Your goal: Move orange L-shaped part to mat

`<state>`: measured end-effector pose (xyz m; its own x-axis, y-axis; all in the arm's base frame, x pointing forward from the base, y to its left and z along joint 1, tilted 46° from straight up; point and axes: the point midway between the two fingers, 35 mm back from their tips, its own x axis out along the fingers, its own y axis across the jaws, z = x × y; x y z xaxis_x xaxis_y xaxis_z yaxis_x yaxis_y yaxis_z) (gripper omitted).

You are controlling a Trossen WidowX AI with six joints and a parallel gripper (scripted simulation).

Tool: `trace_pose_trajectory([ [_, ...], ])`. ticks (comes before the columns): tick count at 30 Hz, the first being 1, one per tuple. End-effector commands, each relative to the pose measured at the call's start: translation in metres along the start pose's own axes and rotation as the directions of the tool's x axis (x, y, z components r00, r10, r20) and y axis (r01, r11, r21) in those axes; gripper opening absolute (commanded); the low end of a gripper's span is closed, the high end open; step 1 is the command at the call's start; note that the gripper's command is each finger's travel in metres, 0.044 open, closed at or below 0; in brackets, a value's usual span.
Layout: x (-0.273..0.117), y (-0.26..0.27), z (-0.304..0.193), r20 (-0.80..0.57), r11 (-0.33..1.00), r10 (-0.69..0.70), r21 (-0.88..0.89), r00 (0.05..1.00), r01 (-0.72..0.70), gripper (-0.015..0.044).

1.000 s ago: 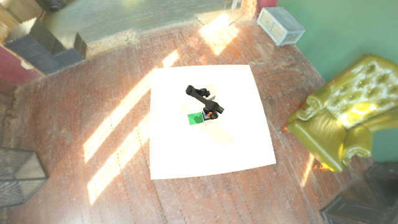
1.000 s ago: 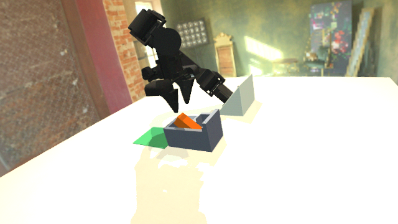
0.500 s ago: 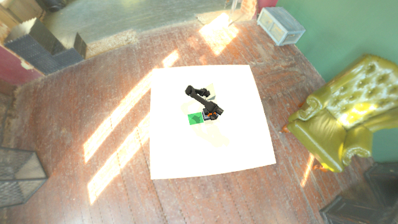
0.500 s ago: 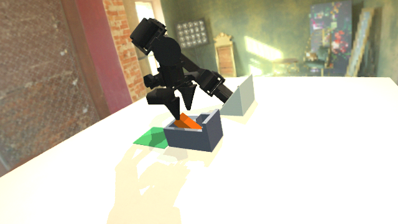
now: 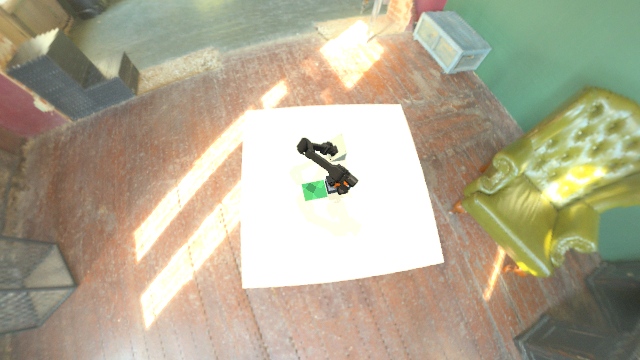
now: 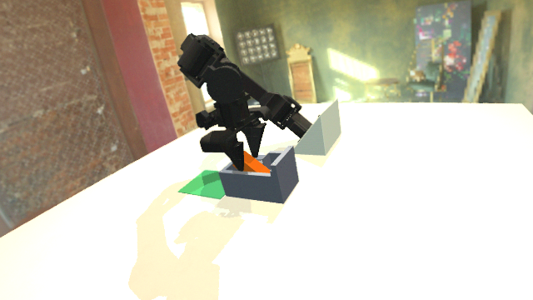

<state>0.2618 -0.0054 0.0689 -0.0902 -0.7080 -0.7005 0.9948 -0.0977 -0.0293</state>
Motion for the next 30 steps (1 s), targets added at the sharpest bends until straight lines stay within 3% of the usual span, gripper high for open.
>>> trace_pose_trajectory([
  [1, 0.0057, -0.0004, 0.002, 0.003, 1.0, 0.004, 0.0, 1.0, -0.004, 0.028],
  [2, 0.0064, -0.0005, 0.002, 0.004, 1.0, 0.004, 0.0, 1.0, -0.004, 0.028],
  [7, 0.0031, -0.0003, 0.0002, 0.0, 1.0, -0.001, 0.0, 1.0, 0.001, 0.0149],
  [17, 0.0031, -0.0003, 0.0002, 0.0, 1.0, -0.001, 0.0, 1.0, 0.001, 0.0082],
  [20, 0.0031, -0.0003, 0.0002, 0.0, 1.0, -0.001, 0.0, 1.0, 0.001, 0.0003],
  [30, -0.002, -0.0002, 0.0005, 0.001, 1.0, 0.0, 0.0, 1.0, 0.0, 0.0],
])
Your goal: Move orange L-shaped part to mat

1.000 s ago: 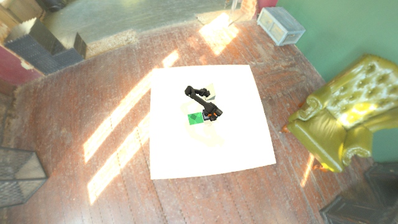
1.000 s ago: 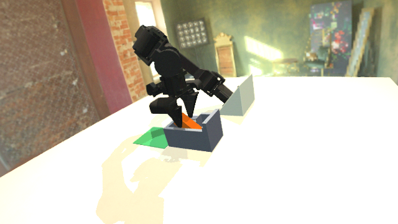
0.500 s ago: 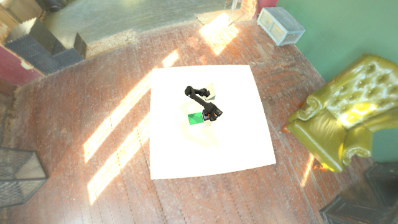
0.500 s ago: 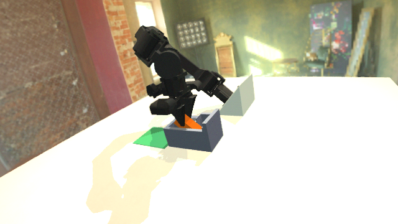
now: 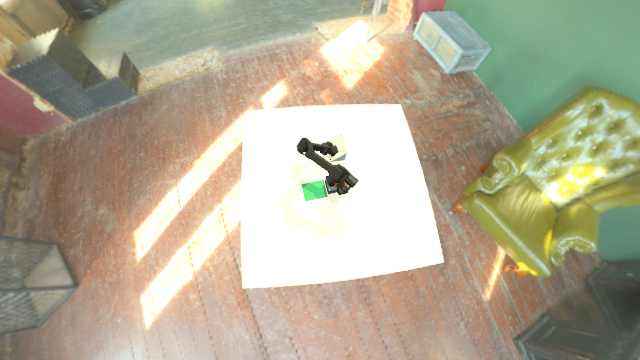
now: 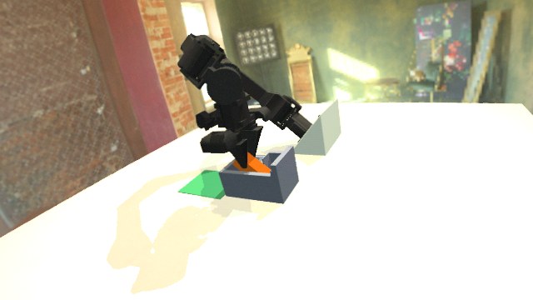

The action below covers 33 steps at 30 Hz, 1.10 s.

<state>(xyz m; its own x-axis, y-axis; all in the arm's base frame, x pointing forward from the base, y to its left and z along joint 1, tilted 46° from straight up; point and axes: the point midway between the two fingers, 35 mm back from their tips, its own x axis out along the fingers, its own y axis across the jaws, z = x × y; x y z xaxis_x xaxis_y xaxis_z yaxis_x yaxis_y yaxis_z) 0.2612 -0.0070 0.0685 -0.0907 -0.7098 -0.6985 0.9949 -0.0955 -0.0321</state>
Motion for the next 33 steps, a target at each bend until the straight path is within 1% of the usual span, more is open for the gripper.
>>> trace_pose_trajectory([
  [1, -0.005, 0.0, 0.0, -0.002, 1.0, 0.001, 0.003, 1.0, -0.001, 0.0],
  [33, -0.056, 0.0, 0.001, -0.002, 1.0, 0.004, 0.002, 1.0, -0.004, 0.0],
])
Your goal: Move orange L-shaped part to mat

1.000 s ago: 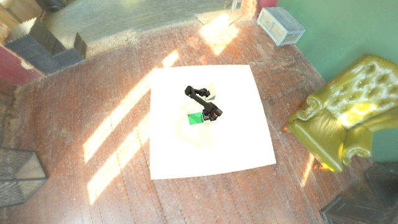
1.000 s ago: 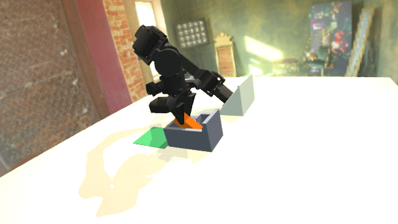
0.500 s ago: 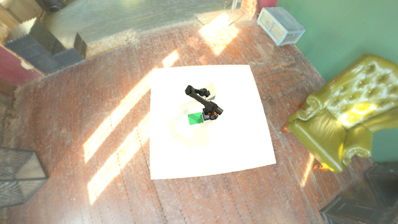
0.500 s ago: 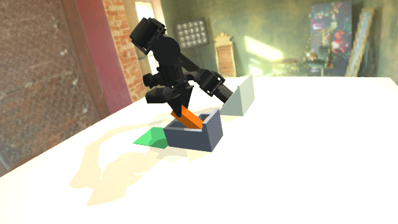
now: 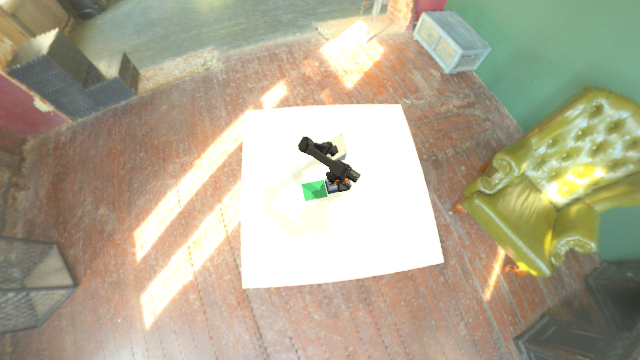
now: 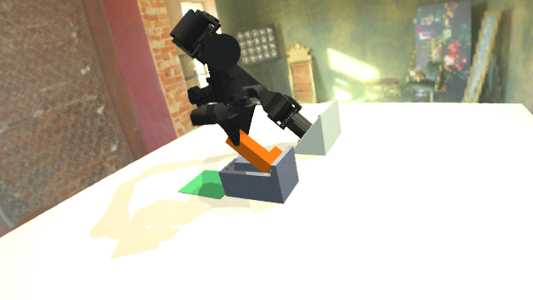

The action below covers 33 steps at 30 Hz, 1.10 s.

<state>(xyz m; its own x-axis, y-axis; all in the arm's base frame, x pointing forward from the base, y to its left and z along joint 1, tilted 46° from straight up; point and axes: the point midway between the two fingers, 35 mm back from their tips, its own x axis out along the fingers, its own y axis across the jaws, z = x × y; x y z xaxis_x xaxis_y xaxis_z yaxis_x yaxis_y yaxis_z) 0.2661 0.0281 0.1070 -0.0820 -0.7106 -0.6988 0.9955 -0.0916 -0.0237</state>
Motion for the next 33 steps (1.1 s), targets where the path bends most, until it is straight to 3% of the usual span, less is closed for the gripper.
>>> trace_pose_trajectory([
  [1, -0.006, 0.0, -0.002, -0.003, 1.0, -0.003, -0.001, 1.0, 0.003, 0.0],
  [20, -0.027, -0.001, -0.002, -0.026, 0.999, 0.041, -0.013, 0.999, -0.042, 0.0],
  [33, -0.027, -0.009, 0.045, -0.047, 0.997, 0.08, -0.017, 0.996, -0.081, 0.0],
])
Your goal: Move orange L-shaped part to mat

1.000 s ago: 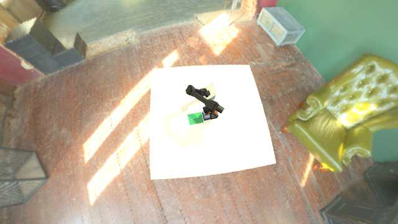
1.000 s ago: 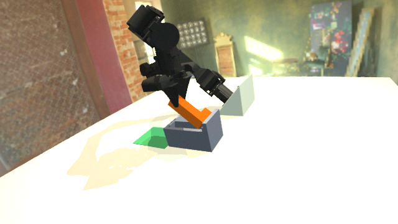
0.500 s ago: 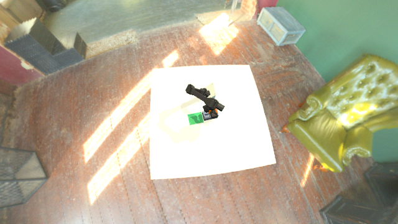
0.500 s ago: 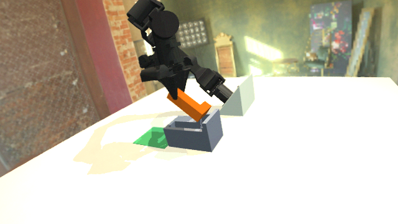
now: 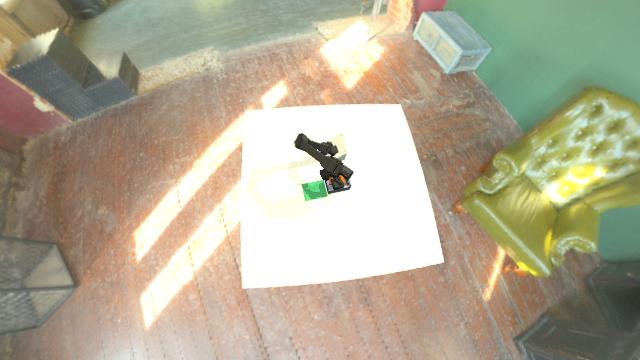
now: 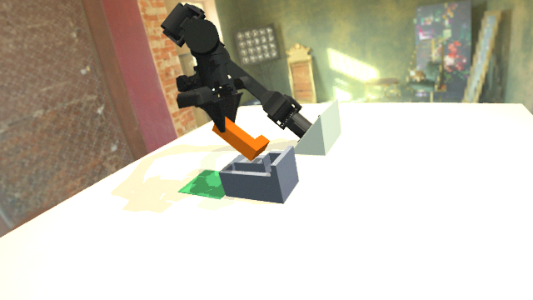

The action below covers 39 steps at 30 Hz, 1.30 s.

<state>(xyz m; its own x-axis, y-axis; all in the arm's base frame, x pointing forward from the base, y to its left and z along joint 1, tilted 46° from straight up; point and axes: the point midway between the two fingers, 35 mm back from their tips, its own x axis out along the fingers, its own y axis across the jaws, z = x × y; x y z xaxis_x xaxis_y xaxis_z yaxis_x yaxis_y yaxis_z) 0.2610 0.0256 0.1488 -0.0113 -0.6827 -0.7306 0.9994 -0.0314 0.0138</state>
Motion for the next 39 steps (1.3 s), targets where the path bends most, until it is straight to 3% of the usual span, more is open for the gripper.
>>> trace_pose_trajectory([
  [1, -0.001, -0.004, 0.017, -0.003, 1.0, 0.016, -0.003, 1.0, -0.016, 0.0],
  [39, -0.001, -0.006, 0.027, -0.007, 1.0, 0.027, -0.003, 1.0, -0.027, 0.0],
])
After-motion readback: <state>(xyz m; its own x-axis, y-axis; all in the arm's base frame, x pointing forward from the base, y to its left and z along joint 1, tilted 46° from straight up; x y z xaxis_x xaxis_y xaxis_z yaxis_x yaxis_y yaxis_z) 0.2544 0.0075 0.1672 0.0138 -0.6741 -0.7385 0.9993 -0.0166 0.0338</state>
